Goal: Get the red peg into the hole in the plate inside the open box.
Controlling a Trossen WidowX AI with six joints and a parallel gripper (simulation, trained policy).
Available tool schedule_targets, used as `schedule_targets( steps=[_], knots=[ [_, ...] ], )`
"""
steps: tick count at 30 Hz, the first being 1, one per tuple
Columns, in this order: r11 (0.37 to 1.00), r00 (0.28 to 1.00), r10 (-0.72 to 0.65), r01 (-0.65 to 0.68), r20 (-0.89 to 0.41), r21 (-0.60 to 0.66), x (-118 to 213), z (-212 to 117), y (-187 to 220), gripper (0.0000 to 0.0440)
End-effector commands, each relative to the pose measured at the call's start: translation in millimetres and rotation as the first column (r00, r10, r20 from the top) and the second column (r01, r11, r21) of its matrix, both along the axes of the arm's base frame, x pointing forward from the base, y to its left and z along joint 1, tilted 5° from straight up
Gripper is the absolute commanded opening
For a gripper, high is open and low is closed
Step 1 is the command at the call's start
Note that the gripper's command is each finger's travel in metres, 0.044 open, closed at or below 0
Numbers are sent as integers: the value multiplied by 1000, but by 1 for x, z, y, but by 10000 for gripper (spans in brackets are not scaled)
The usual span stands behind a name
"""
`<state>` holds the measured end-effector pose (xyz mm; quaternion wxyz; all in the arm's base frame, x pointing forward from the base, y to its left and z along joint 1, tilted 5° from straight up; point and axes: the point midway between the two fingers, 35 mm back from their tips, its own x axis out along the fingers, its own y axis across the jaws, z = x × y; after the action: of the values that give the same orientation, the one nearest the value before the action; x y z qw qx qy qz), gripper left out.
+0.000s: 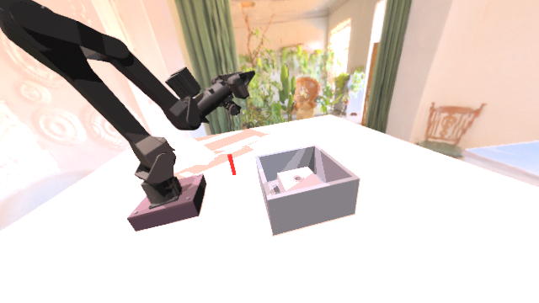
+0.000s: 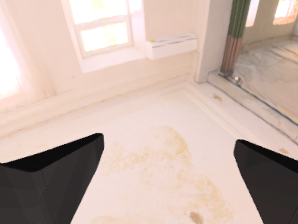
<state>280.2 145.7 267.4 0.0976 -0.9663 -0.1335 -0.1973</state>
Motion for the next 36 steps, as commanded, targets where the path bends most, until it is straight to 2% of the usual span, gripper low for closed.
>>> schedule_targets(
  steps=[1, 3, 9, 17, 26, 36],
  knots=[
    [999, 1000, -13, 13, -10, -31, 3, -2, 1, 417],
    [995, 999, -38, 36, -27, -94, 8, -7, 2, 440],
    [955, 992, -108, 84, -71, -285, 23, -19, 7, 440],
    [844, 977, -177, 89, -119, -529, 41, -35, 14, 440],
    [654, 960, -224, 21, -167, -756, 53, -51, 19, 440],
    [387, 943, -241, -123, -229, -914, 54, -69, 20, 440]
  ],
)
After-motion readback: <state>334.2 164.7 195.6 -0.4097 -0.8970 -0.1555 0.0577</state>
